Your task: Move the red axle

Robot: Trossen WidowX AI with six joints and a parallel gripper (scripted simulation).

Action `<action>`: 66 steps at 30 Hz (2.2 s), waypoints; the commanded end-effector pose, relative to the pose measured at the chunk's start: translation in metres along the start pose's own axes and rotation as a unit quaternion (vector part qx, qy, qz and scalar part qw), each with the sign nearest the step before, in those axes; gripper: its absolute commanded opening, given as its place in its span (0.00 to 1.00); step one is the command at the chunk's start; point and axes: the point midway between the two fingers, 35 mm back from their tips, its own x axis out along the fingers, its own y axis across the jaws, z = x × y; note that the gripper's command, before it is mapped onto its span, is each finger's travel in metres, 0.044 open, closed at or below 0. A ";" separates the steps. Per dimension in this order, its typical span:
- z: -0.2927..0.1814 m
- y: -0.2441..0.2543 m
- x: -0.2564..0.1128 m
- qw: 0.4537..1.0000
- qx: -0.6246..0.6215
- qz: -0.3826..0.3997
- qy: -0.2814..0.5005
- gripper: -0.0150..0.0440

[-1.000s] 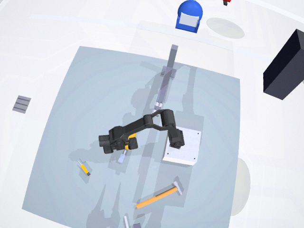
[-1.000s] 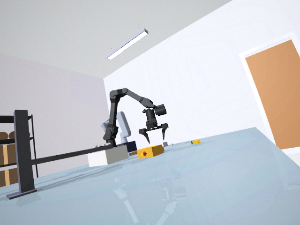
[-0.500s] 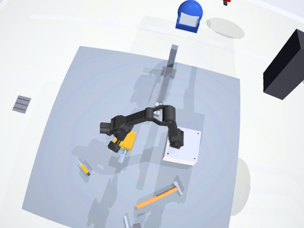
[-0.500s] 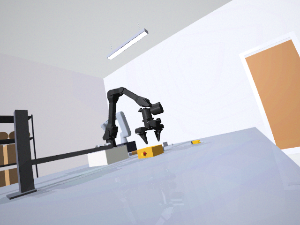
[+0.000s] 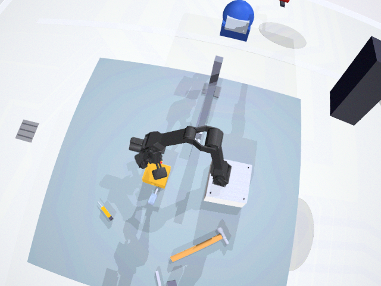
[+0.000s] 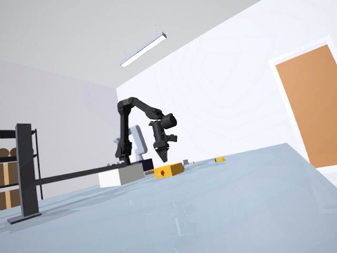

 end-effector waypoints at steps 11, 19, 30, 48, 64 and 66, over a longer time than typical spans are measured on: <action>-0.039 -0.033 0.001 0.887 -0.462 0.001 0.002 1.00; -0.039 -0.033 0.001 0.887 -0.462 0.001 0.002 1.00; -0.039 -0.033 0.013 0.887 -0.462 0.001 0.002 1.00; -0.039 -0.033 0.043 0.887 -0.462 0.001 0.002 1.00; -0.038 -0.033 0.050 0.888 -0.459 0.000 0.000 0.96; -0.038 -0.033 0.050 0.888 -0.459 0.000 0.000 0.87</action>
